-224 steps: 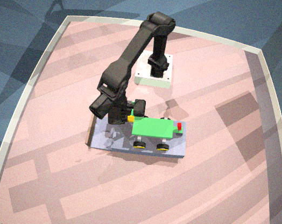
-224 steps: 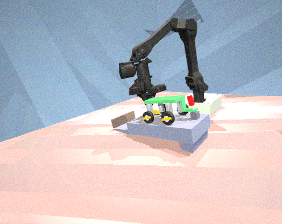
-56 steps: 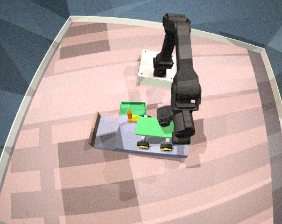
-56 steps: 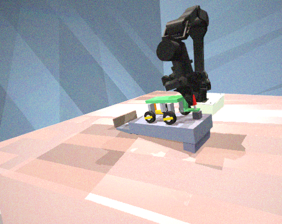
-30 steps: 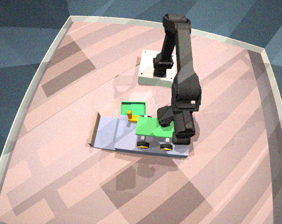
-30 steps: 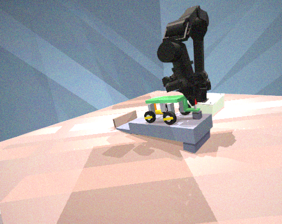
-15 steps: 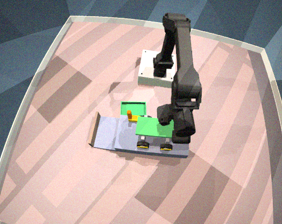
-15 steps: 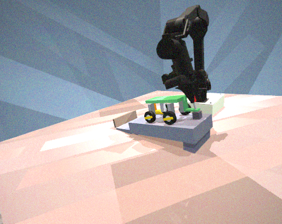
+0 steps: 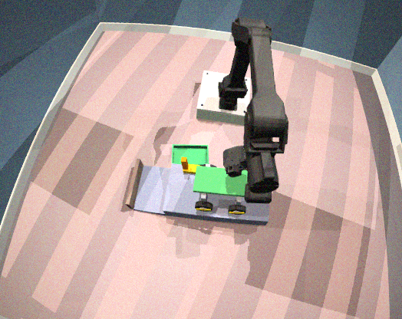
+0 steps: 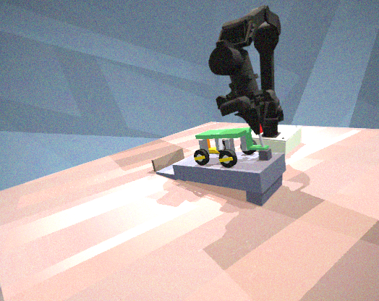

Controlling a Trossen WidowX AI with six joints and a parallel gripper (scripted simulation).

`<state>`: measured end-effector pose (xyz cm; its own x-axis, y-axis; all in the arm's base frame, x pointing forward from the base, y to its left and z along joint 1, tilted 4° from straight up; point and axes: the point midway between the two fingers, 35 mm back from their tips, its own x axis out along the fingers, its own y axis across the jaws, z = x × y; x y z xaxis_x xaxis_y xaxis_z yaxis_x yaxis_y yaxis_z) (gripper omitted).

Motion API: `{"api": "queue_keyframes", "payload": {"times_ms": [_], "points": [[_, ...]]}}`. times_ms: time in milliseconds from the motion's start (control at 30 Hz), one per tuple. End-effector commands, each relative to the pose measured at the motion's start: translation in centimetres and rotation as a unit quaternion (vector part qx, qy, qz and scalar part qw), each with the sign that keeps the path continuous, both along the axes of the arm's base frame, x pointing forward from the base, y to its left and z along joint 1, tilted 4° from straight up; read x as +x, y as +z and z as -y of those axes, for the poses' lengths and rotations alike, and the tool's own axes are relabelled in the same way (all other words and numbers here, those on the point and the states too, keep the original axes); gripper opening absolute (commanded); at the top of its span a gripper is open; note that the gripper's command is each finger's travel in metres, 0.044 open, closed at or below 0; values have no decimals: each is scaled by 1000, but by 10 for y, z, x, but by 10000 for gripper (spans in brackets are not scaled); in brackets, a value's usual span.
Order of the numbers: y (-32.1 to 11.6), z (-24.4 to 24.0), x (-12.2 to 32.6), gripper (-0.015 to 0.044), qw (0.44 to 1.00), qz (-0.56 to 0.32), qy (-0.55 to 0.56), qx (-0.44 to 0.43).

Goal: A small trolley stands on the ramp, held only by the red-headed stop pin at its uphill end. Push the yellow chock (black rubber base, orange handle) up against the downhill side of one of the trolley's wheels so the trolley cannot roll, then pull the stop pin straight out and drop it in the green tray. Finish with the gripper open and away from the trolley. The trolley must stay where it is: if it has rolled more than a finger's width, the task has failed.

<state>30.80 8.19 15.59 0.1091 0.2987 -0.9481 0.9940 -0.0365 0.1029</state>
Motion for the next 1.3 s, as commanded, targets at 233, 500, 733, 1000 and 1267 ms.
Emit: {"api": "queue_keyframes", "payload": {"times_ms": [233,500,733,1000,1267], "points": [[9,1,-1,0,1000,2,3,2],[14,1,-1,0,1000,2,3,2],[18,1,-2,0,1000,2,3,2],[22,0,-1,0,1000,2,3,2],[23,-11,-2,0,1000,2,3,3]]}}
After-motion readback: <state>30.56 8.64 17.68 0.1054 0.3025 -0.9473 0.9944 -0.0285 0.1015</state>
